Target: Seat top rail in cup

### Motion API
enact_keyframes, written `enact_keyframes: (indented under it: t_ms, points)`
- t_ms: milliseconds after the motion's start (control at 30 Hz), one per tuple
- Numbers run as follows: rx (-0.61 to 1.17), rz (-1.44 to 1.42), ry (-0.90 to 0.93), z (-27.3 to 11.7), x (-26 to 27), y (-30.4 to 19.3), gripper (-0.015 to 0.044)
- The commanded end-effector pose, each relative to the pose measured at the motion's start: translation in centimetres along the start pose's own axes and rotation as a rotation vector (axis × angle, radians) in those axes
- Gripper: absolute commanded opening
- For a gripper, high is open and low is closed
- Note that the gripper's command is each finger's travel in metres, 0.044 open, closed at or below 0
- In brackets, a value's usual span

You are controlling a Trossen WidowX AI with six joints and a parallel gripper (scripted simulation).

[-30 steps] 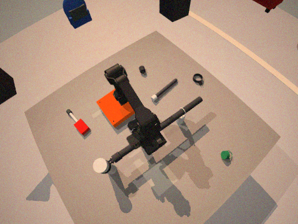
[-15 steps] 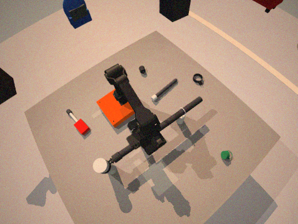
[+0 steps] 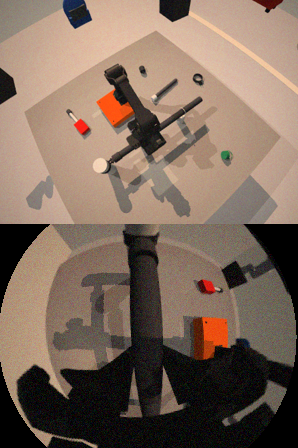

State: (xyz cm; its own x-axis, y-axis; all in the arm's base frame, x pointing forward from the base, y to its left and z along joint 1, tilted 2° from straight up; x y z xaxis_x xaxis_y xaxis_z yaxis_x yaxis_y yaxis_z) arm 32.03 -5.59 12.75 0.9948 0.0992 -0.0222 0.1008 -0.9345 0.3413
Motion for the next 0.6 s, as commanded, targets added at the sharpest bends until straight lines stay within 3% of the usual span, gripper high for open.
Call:
enact_keyframes:
  t_ms: [0, 567]
  points:
    - [-0.015, -0.002, 0.003, -0.09, 0.06, 0.58, 0.0000]
    - [0.003, -0.001, 0.000, 0.02, 0.00, 0.03, 0.0000]
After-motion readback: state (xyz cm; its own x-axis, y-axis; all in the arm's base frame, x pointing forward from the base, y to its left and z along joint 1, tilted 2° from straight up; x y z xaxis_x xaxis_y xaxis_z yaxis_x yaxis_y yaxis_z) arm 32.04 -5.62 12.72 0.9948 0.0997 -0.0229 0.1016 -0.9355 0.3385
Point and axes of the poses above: the point midway between the two fingers, 35 mm back from their tips, its own z axis out along the fingers, its own x axis across the jaws, y = z × x, the point moved 1 cm from there along -z, back along the fingers, and after that the axes turned 5 degrees about -z, right-handed, at the moved point
